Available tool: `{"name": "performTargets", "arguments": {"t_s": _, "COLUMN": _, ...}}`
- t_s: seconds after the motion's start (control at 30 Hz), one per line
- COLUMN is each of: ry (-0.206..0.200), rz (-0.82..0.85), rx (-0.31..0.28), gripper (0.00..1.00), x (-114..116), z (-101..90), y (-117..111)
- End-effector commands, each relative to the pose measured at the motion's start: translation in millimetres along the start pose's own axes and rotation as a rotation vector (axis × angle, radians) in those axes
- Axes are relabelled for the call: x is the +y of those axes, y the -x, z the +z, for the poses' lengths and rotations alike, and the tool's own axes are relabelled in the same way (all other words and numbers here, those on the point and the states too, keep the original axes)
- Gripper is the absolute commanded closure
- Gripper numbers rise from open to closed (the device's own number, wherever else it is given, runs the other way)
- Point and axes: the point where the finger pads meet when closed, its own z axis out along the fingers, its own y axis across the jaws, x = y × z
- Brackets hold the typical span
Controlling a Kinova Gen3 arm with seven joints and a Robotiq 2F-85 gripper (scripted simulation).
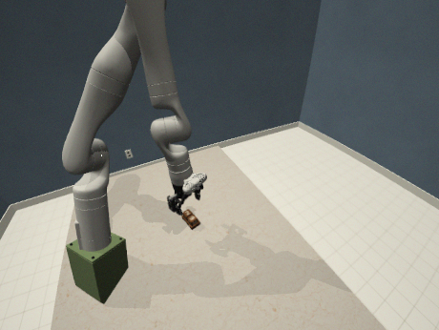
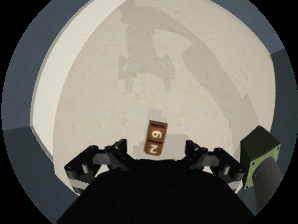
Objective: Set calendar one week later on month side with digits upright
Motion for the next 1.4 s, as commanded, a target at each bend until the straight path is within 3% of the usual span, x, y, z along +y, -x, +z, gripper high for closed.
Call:
{"name": "performTargets", "arguments": {"t_s": 0.0, "ry": 0.007, "rz": 0.032, "rx": -0.004, "gripper": 0.00, "x": 0.4, "z": 1.2, "y": 1.1}}
{"name": "performTargets", "arguments": {"t_s": 0.23, "ry": 0.010, "rz": 0.120, "rx": -0.002, "gripper": 0.00, "x": 1.5, "z": 2.6, "y": 0.8}}
{"name": "performTargets", "arguments": {"t_s": 0.9, "ry": 0.013, "rz": 0.171, "rx": -0.001, "gripper": 0.00, "x": 2.2, "z": 3.5, "y": 0.7}}
{"name": "performTargets", "arguments": {"t_s": 0.93, "ry": 0.013, "rz": 0.171, "rx": -0.001, "gripper": 0.52, "x": 2.2, "z": 3.5, "y": 0.7}}
{"name": "performTargets", "arguments": {"t_s": 1.37, "ry": 0.013, "rz": 0.171, "rx": -0.001, "gripper": 0.52, "x": 2.2, "z": 3.5, "y": 0.7}}
